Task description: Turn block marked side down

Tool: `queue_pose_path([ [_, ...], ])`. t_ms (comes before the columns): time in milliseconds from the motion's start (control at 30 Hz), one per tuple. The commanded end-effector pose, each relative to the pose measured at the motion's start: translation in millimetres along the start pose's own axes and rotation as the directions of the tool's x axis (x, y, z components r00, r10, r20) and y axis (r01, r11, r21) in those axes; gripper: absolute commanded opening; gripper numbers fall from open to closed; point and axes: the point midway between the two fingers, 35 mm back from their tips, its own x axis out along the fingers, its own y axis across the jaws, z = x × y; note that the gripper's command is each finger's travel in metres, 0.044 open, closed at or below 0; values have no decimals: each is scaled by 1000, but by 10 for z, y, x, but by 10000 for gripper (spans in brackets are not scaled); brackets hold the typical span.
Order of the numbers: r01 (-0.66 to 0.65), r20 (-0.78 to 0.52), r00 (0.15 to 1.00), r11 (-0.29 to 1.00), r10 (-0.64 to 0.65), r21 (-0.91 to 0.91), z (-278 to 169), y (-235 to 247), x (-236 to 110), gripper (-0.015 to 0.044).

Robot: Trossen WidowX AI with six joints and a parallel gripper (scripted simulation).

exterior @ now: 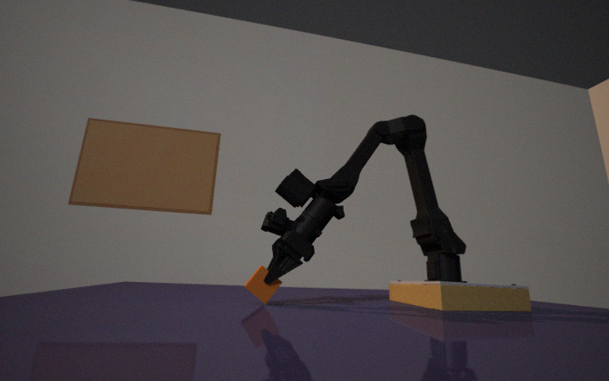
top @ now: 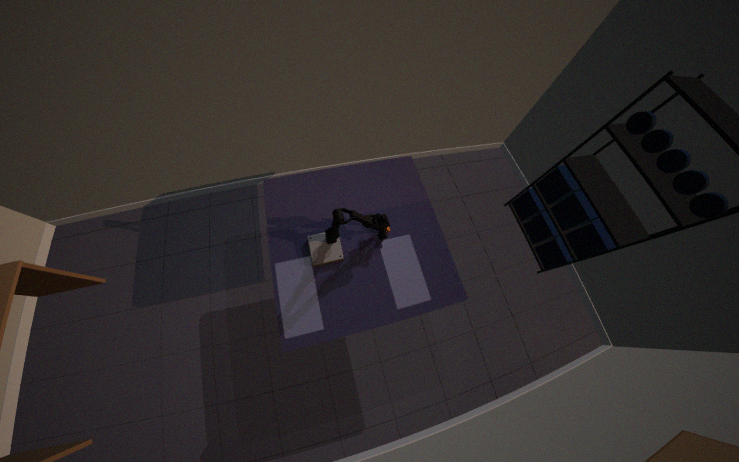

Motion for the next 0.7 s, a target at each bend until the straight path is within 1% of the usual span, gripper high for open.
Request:
queue_pose_path([
  [0, -4, 53, 999, 1000, 5, -5, -10, 6, 54, 0],
  [333, -5, 204, 979, 1000, 6, -5, -73, 6, 147, 0],
  [667, -3, 349, 937, 1000, 5, -7, -151, 2, 101, 0],
])
